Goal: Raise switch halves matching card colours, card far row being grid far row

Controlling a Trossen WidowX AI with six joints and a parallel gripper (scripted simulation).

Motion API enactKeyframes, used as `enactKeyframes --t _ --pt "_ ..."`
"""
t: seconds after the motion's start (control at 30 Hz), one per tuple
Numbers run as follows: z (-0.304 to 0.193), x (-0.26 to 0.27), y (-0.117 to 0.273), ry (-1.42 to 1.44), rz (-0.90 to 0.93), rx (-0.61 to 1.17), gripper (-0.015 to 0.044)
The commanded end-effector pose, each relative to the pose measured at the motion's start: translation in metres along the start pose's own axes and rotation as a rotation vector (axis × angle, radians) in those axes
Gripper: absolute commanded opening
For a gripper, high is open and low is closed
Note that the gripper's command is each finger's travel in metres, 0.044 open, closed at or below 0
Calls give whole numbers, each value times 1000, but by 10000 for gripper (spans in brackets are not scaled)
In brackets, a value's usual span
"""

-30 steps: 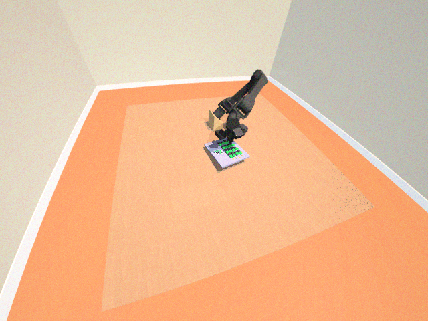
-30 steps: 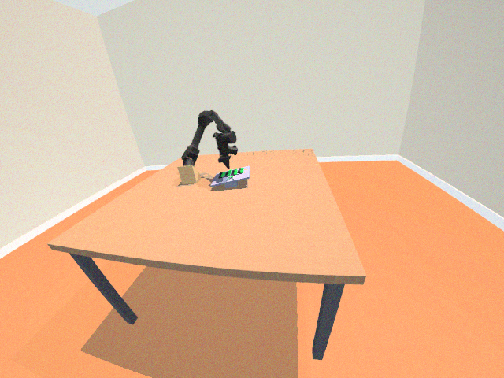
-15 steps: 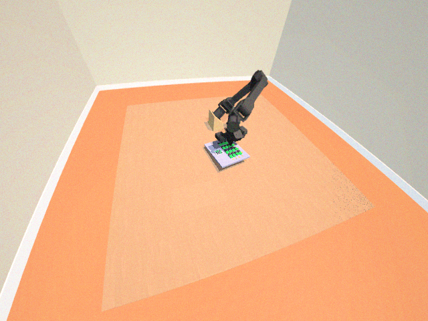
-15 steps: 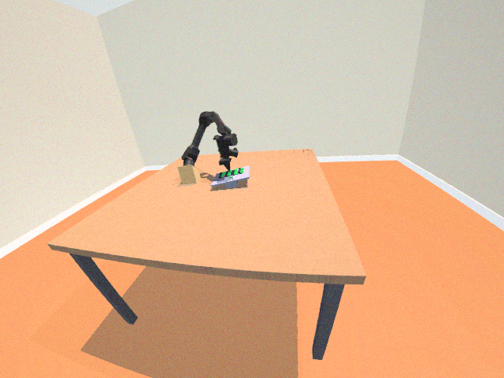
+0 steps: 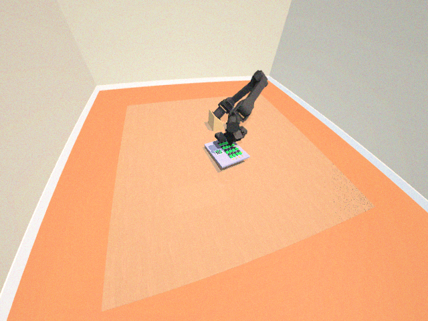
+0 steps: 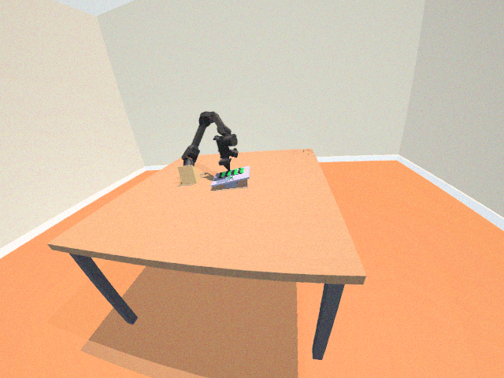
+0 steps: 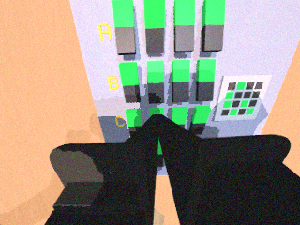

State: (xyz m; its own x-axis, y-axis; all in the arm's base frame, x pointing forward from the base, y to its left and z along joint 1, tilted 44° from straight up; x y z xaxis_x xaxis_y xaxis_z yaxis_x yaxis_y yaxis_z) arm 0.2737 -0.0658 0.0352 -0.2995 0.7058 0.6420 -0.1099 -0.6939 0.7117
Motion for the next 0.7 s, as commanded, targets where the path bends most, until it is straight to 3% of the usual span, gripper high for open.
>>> enactKeyframes --t 0.0,0.67 --pt "0 0 -1 -5 3 -2 0" --pt "0 0 -3 -5 4 -2 0"
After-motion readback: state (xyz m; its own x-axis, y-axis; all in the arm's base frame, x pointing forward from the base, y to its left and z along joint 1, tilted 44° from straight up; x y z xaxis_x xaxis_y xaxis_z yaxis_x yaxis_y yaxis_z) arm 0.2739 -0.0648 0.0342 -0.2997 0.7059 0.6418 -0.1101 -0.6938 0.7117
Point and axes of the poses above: the point midway between the two fingers, 35 mm back from their tips, its own y axis back along the fingers, its own x axis across the jaws, z = x × y, the point moved 6 cm from there along y, back along the fingers, and after that the axes turned 11 degrees about y, right-handed, at the moved point
